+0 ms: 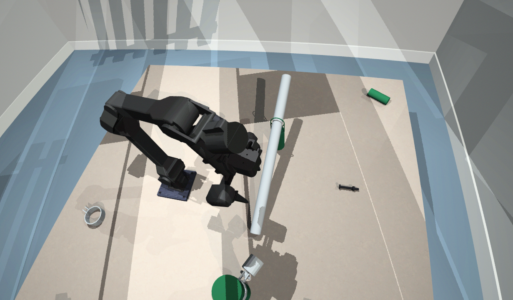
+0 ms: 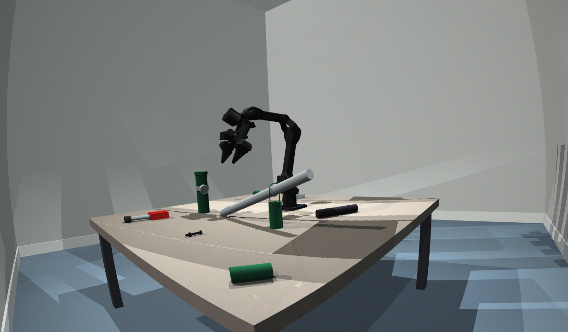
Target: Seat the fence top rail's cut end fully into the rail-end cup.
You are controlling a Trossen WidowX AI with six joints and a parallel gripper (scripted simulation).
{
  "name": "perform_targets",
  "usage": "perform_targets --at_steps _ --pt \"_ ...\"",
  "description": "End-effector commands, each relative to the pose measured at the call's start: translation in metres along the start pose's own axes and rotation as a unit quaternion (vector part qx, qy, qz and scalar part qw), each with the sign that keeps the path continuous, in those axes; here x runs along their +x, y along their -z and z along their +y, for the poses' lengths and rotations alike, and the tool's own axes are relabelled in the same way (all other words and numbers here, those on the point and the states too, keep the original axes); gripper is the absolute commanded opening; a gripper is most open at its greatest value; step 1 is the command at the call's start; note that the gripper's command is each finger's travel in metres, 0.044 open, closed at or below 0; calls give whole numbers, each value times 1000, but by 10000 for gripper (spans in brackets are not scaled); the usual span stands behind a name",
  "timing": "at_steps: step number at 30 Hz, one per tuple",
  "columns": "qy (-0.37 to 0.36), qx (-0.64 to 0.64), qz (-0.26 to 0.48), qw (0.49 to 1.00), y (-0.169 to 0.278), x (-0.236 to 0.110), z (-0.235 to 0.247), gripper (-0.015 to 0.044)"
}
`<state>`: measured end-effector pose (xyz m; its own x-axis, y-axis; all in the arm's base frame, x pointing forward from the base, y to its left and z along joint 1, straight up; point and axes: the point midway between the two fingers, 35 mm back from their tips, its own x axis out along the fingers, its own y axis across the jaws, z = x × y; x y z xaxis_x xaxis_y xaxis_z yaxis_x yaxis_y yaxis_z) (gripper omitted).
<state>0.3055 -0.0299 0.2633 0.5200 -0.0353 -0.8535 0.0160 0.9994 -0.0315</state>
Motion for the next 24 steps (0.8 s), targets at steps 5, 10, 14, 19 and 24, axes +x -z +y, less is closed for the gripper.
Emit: perform_targets --at_steps 5,10,14,19,24 --pt "33 -244 15 969 -14 20 -53 440" --pt "49 -423 35 904 -17 32 -98 440" --pt "54 -524 51 848 -16 38 -127 440" --pt "56 -578 60 812 -14 41 -144 440" --pt "56 -578 60 812 -14 41 -144 440"
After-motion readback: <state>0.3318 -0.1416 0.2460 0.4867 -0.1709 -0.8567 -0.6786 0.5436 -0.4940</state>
